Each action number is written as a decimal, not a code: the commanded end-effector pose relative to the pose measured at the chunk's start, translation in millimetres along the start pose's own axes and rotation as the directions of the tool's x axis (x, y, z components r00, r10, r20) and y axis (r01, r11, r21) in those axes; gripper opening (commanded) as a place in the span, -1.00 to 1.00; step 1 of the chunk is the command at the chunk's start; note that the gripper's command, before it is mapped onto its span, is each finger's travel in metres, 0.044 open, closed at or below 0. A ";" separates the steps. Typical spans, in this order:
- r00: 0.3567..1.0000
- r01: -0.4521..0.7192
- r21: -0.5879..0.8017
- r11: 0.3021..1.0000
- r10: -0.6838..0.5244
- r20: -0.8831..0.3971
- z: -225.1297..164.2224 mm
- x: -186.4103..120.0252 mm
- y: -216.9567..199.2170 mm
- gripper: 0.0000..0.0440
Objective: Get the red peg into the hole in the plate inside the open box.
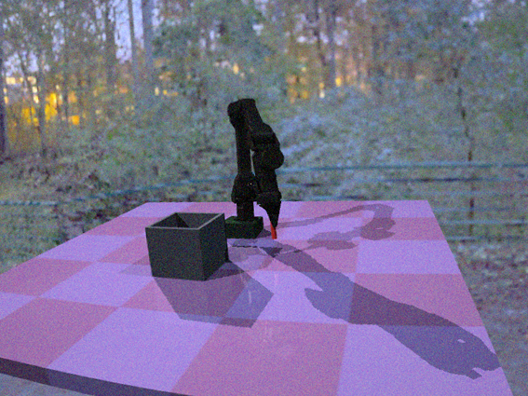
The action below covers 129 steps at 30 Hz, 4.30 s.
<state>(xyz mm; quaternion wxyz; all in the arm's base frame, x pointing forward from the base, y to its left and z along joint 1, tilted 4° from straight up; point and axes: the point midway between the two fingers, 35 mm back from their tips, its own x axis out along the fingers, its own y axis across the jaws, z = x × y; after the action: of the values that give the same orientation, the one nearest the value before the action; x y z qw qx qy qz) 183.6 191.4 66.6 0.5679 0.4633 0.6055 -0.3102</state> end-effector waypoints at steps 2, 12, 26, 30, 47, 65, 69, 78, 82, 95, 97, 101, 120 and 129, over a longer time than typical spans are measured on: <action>0.998 -0.056 -0.008 0.998 0.056 -0.016 -1.6 -18.4 14.6 -1.00; 0.987 -0.159 -0.027 0.987 0.160 0.011 13.9 -62.7 40.6 -1.00; 0.966 -0.230 0.003 0.973 0.228 0.124 65.1 -110.0 63.0 -1.00; 0.963 -0.226 0.021 0.974 0.220 0.156 81.6 -116.1 64.4 -1.00; 0.966 -0.155 0.093 0.984 0.131 0.222 141.3 -121.5 65.3 -1.00; 0.977 -0.063 0.127 0.990 0.035 0.209 187.3 -102.8 66.5 -1.00; 0.980 -0.042 0.132 0.990 0.015 0.201 196.3 -92.4 65.7 -1.00; 0.987 -0.010 0.135 0.991 -0.012 0.161 208.7 -65.1 66.7 -0.95; 0.989 -0.005 0.132 0.991 -0.015 0.150 213.9 -55.7 68.8 -0.99; 0.990 0.027 0.095 0.995 -0.040 0.139 225.9 -22.1 70.7 -1.00; 0.989 0.036 0.090 0.995 -0.048 0.141 227.5 -19.3 71.1 -0.94; 0.988 0.053 0.079 0.995 -0.064 0.140 229.2 -14.1 71.4 -0.64; 1.000 0.004 0.119 0.993 -0.001 -0.021 227.9 -42.2 89.7 -0.22; 0.994 -0.044 0.143 0.989 0.058 -0.090 228.6 -63.6 98.3 -0.08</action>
<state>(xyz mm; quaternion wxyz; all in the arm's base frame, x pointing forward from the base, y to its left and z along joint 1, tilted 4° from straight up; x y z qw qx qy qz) 357.1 9.9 99.3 0.5144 0.5233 0.5965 -0.3252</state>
